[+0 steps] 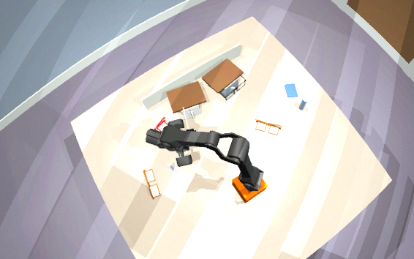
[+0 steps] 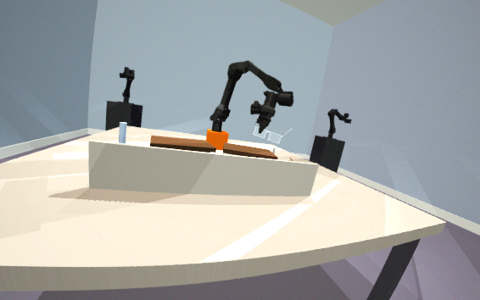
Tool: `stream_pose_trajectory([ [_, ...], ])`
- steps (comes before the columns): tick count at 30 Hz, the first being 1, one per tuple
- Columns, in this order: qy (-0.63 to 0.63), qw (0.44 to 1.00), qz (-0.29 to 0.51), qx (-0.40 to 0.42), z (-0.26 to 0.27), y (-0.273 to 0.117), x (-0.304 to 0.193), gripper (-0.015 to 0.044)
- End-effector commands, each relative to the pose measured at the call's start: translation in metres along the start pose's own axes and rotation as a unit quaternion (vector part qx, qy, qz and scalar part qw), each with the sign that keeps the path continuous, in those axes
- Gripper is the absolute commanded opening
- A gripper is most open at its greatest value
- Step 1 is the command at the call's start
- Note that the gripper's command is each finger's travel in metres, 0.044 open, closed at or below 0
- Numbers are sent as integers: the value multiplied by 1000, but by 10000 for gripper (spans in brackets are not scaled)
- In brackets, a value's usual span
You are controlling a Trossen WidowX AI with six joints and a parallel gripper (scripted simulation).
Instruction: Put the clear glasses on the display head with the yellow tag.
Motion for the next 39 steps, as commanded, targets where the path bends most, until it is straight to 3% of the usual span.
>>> stream_pose_trajectory([
  [1,-13,1000,4,-26,4,8,17,0],
  [25,-76,982,86,-150,4,47,111,0],
  [39,-77,981,93,-153,0,61,110,0],
])
Point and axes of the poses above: the point midway between the two fingers, 35 mm back from their tips, its own y axis out along the fingers, its own z axis across the jaws, x = y × z, the point moved 1 cm from there along -y, back along the fingers, and after that the axes turned 1 degree about -y, right-handed, at the moved point
